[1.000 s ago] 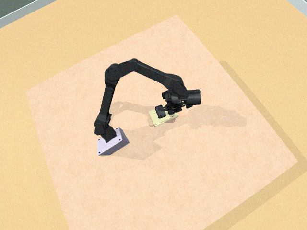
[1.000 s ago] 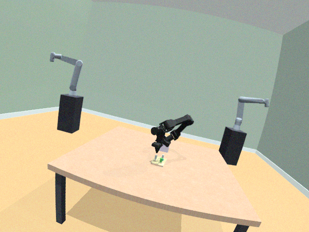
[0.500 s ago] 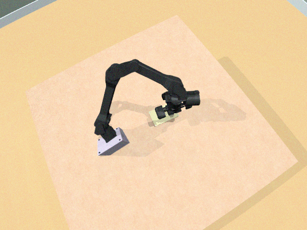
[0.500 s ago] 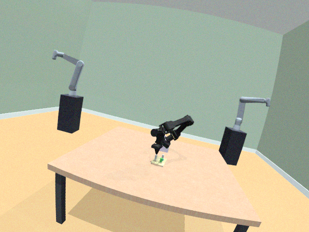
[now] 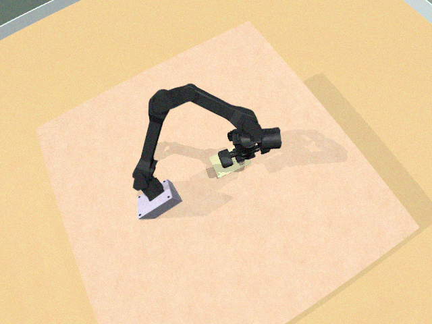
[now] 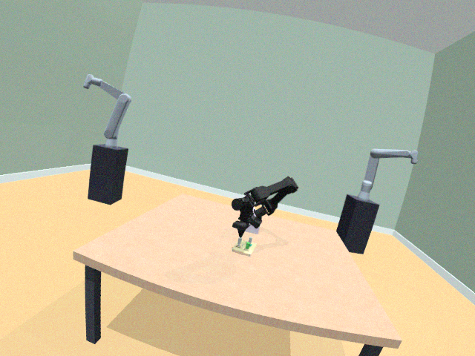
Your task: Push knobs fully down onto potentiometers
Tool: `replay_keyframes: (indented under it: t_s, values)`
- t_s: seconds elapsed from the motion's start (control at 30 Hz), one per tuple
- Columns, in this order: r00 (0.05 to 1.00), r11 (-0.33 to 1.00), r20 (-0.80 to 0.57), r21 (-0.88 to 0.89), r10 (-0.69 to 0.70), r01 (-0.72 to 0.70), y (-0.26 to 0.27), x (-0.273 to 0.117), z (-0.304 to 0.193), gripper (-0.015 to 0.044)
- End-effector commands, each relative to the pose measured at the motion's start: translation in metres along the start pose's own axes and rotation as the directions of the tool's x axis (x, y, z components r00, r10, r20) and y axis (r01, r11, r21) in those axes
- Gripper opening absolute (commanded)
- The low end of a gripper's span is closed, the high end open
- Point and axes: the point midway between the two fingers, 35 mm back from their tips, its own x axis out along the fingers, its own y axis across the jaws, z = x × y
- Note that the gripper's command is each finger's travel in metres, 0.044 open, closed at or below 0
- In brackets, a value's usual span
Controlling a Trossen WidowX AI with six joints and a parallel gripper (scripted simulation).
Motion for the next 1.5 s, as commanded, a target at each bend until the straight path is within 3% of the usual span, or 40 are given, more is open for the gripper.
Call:
replay_keyframes:
  t_s: [0.0, 1.47]
  values:
    - [1.000, 1.000, 0.003, 0.006, 0.000, 0.000, -0.0001, 0.0020, 0.0001, 0.0000]
    - [1.000, 1.000, 0.004, 0.006, 0.000, 0.000, 0.0000, 0.0067, 0.0001, 0.0000]
